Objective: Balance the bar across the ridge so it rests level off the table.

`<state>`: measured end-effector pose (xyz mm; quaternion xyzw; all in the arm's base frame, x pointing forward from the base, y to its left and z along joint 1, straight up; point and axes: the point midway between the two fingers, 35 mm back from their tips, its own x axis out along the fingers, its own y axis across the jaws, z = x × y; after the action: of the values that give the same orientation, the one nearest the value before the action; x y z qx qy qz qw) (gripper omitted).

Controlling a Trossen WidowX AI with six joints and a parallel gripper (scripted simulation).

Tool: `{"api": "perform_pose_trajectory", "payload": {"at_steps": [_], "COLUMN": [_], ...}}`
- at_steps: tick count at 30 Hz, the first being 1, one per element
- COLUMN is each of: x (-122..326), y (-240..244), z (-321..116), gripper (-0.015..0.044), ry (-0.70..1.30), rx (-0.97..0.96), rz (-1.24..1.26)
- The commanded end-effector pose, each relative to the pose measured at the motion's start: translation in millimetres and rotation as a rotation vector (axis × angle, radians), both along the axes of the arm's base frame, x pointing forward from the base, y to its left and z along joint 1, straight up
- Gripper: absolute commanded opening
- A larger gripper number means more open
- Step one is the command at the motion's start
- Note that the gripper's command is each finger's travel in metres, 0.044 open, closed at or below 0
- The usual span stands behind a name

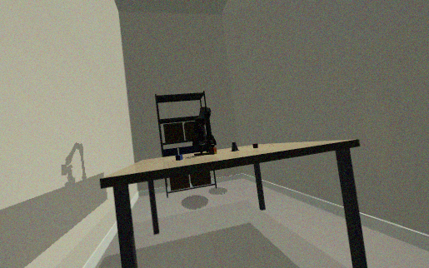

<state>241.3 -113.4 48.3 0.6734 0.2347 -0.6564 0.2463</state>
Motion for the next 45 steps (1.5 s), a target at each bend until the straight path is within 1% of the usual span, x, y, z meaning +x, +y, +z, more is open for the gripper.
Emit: {"api": "perform_pose_trajectory", "payload": {"at_steps": [1, 8, 14, 22, 26, 45], "x": [-1, -1, -1, -1, 0, 4], "y": [0, 0, 0, 0, 0, -2], "z": [-2, -2, -1, -1, 5, 53], "gripper": [0.0315, 0.0315, 0.0157, 0.0104, 0.0000, 0.0000], "ry": [0.005, 0.005, 0.003, 0.003, 0.002, 0.003], "rx": [-0.004, -0.004, 0.001, 0.001, 0.001, -0.002], "rz": [-0.004, -0.004, 0.000, 0.000, 0.000, -0.002]}}
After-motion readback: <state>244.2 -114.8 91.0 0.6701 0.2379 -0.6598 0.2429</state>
